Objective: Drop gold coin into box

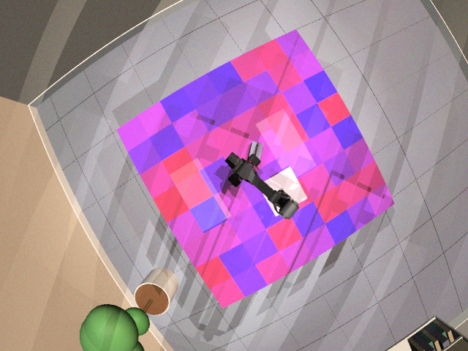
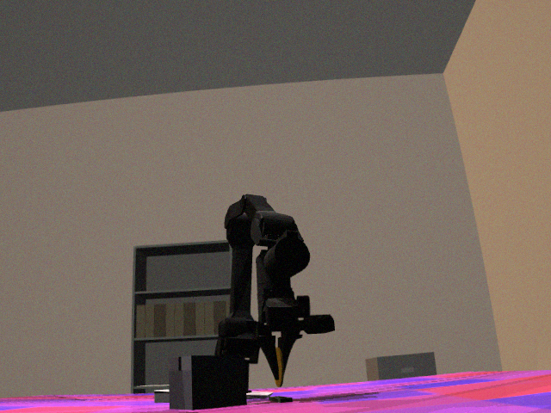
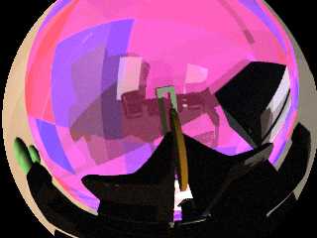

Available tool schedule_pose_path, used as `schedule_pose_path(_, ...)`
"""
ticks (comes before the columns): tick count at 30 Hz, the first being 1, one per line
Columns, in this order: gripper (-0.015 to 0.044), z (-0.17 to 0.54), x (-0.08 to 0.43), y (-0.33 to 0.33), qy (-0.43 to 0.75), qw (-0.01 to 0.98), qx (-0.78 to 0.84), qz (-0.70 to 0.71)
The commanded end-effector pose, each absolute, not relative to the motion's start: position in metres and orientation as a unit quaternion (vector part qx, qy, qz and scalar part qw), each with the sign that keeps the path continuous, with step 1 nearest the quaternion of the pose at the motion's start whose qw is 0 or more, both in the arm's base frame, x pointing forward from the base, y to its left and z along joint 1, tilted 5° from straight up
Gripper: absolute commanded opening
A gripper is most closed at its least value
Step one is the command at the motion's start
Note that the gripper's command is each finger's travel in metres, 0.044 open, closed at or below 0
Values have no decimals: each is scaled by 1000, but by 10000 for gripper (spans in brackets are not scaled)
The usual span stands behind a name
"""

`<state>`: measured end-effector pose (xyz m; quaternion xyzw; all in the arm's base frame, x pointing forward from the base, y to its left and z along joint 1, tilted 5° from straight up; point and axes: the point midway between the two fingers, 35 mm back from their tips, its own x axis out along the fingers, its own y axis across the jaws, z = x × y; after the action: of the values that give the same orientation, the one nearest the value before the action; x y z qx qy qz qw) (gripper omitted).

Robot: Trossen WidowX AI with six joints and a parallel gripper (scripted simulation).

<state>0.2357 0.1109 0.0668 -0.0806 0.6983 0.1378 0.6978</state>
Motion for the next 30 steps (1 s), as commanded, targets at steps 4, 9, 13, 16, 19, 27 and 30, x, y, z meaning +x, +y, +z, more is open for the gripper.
schedule_pose_path(4,0,88,238,111,694,702,-80,140)
schedule_pose_path(9,0,101,238,109,694,702,-80,140)
schedule_pose_path(13,0,111,238,108,694,702,-80,140)
schedule_pose_path(16,0,118,237,107,694,702,-80,140)
schedule_pose_path(19,0,126,236,106,694,702,-80,140)
schedule_pose_path(27,0,137,234,105,694,702,-79,138)
schedule_pose_path(30,0,138,234,105,699,704,-51,111)
